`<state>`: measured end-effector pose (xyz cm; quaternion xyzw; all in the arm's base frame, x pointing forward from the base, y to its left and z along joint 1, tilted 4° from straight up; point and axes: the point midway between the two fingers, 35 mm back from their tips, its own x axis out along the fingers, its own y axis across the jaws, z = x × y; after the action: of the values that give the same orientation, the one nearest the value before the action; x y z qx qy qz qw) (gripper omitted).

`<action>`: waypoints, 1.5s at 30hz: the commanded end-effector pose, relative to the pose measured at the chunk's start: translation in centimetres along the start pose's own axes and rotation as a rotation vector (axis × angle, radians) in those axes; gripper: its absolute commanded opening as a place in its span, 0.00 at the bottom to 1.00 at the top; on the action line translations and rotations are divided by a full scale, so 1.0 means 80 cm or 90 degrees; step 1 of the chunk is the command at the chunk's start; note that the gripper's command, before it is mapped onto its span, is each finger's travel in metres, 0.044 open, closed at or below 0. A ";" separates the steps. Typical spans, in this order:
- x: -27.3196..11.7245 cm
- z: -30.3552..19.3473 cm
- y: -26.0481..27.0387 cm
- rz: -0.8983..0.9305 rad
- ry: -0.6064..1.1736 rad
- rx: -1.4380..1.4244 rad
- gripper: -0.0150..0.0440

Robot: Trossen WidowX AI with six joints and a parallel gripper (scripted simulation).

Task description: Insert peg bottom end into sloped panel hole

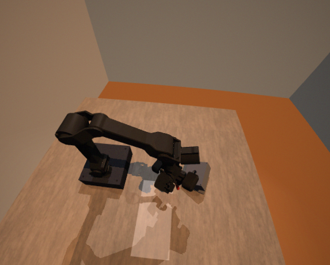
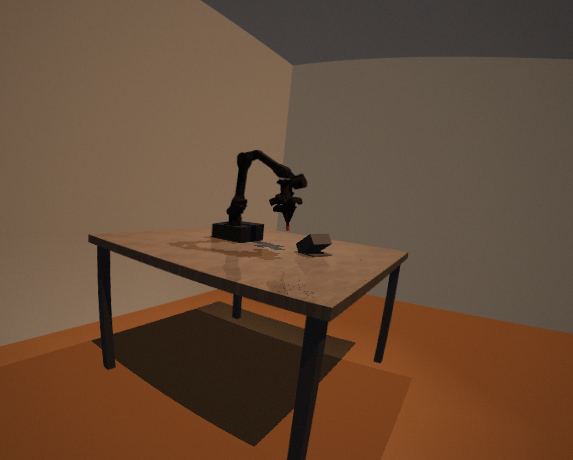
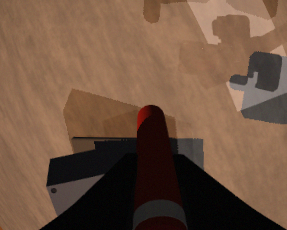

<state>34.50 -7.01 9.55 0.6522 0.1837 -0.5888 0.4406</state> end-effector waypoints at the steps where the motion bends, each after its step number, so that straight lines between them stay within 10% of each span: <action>1: -0.001 -0.006 -0.002 0.009 0.000 -0.017 0.25; 45: -0.032 -0.087 -0.019 0.119 0.037 -0.179 0.25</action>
<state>36.95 -0.37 10.83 0.6199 0.2138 -0.5001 0.5656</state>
